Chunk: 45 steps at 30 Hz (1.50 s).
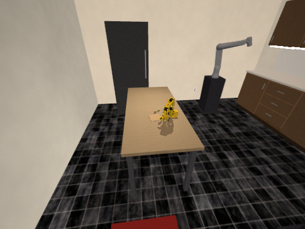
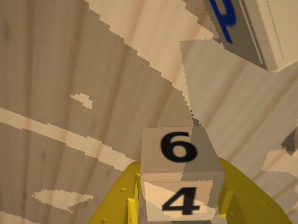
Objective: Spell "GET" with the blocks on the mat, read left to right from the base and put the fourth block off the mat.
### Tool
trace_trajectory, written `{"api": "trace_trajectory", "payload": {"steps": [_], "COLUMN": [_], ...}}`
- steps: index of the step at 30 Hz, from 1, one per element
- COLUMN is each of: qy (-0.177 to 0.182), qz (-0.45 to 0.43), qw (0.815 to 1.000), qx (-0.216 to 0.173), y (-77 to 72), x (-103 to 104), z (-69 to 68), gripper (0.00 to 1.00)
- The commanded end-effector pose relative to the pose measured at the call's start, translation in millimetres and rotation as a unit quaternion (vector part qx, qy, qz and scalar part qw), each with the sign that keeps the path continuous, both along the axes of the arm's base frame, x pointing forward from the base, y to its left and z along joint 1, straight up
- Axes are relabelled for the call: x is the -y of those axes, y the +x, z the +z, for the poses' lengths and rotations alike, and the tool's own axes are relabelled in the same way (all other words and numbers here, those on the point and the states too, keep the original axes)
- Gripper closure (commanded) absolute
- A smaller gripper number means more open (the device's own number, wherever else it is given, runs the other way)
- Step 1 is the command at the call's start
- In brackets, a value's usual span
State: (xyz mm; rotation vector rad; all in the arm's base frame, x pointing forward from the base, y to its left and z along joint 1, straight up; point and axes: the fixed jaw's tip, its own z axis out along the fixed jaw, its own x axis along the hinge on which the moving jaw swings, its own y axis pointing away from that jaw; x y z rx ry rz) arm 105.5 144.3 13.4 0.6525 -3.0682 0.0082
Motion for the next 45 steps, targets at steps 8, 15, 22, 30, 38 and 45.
{"api": "trace_trajectory", "payload": {"steps": [8, 15, 22, 30, 38, 45], "qy": [0.024, 0.024, 0.024, 0.024, 0.024, 0.024], "qz": [0.000, 0.000, 0.000, 0.000, 0.000, 0.000], "qw": [1.000, 1.000, 1.000, 1.000, 1.000, 1.000], "qx": [0.018, 0.018, 0.018, 0.018, 0.018, 0.018], "y": [5.7, 5.8, 6.2, 5.3, 3.5, 3.3], "x": [-6, -6, -7, -7, -6, -5], "z": [8.5, 10.2, 24.1, 42.6, 57.8, 58.8], "gripper": [1.00, 1.00, 1.00, 1.00, 1.00, 1.00]}}
